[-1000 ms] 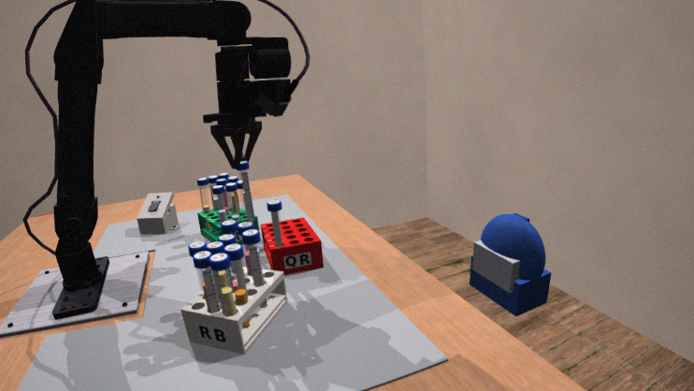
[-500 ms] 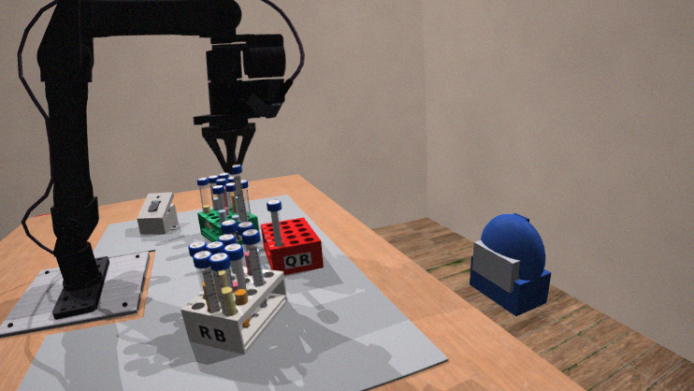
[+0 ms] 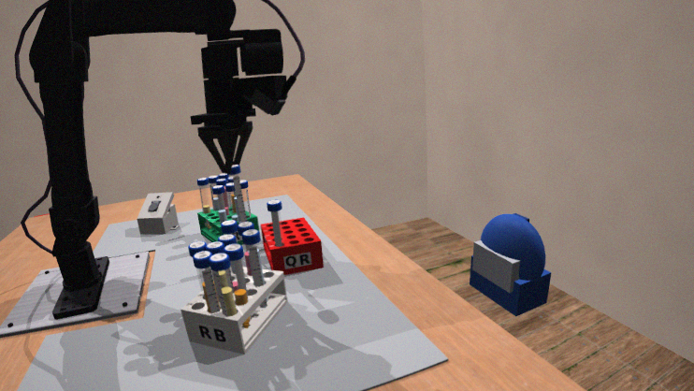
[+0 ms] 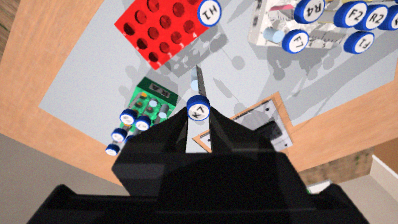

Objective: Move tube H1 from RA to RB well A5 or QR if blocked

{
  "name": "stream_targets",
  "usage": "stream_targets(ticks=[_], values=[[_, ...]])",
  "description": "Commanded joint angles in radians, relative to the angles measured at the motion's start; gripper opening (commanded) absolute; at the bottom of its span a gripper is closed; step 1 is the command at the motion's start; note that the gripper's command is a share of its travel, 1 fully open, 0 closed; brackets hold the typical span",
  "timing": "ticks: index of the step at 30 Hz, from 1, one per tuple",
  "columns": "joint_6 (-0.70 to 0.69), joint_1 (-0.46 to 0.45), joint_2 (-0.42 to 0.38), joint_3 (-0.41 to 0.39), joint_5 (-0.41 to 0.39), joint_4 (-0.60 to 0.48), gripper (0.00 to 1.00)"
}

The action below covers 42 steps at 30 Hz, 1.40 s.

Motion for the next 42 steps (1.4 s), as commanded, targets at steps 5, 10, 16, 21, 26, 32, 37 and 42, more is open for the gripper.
stream_targets(ticks=[5, 10, 16, 21, 26, 32, 37, 42], values=[[-0.290, -0.007, -0.030, 0.002, 0.010, 0.018, 0.00], [-0.394, -0.008, -0.030, 0.003, 0.008, 0.019, 0.00], [-0.590, -0.006, -0.030, 0.003, 0.009, 0.018, 0.00], [-0.756, -0.006, -0.030, 0.002, 0.009, 0.018, 0.00], [-0.862, -0.008, -0.031, 0.002, 0.005, 0.019, 0.00], [-1.057, -0.006, -0.030, 0.003, 0.007, 0.019, 0.00], [-1.223, -0.006, -0.030, 0.002, 0.007, 0.019, 0.00], [-1.330, -0.008, -0.031, 0.002, 0.003, 0.019, 0.00]])
